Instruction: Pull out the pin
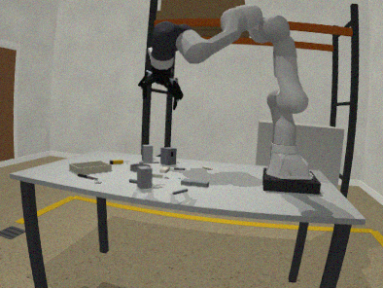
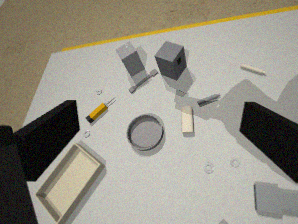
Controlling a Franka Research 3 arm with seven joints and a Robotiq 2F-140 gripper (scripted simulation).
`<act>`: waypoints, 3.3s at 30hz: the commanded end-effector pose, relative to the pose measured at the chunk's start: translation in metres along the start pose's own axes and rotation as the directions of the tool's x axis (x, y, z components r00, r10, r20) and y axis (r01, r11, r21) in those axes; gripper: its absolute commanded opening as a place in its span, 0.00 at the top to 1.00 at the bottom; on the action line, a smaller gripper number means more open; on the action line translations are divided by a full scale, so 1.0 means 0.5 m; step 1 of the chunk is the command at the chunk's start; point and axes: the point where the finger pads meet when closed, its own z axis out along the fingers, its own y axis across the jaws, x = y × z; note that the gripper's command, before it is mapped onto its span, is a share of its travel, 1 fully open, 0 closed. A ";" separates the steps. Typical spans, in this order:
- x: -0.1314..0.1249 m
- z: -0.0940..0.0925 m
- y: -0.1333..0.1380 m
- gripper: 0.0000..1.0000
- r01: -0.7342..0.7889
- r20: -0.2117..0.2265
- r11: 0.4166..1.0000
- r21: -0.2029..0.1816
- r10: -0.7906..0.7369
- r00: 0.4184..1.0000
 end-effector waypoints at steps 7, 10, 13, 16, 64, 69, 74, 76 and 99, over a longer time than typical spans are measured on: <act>0.000 0.000 0.000 0.67 0.000 0.000 1.000 0.000 0.000 1.000; 0.000 0.000 0.000 0.67 0.000 0.000 1.000 0.000 0.000 1.000; 0.000 0.000 0.000 0.67 0.000 0.000 1.000 0.000 0.000 1.000; 0.000 0.000 0.000 0.67 0.000 0.000 1.000 0.000 0.000 1.000; -0.225 0.061 0.112 0.67 -0.187 0.267 0.950 -0.251 0.254 0.930; -0.277 0.063 0.135 0.67 -0.239 0.313 0.911 -0.336 0.347 0.884; -0.347 0.054 0.159 0.67 -0.312 0.352 0.821 -0.478 0.504 0.789; -0.368 0.048 0.164 0.67 -0.334 0.355 0.782 -0.527 0.559 0.750; -0.418 0.026 0.166 0.67 -0.385 0.330 0.639 -0.666 0.715 0.617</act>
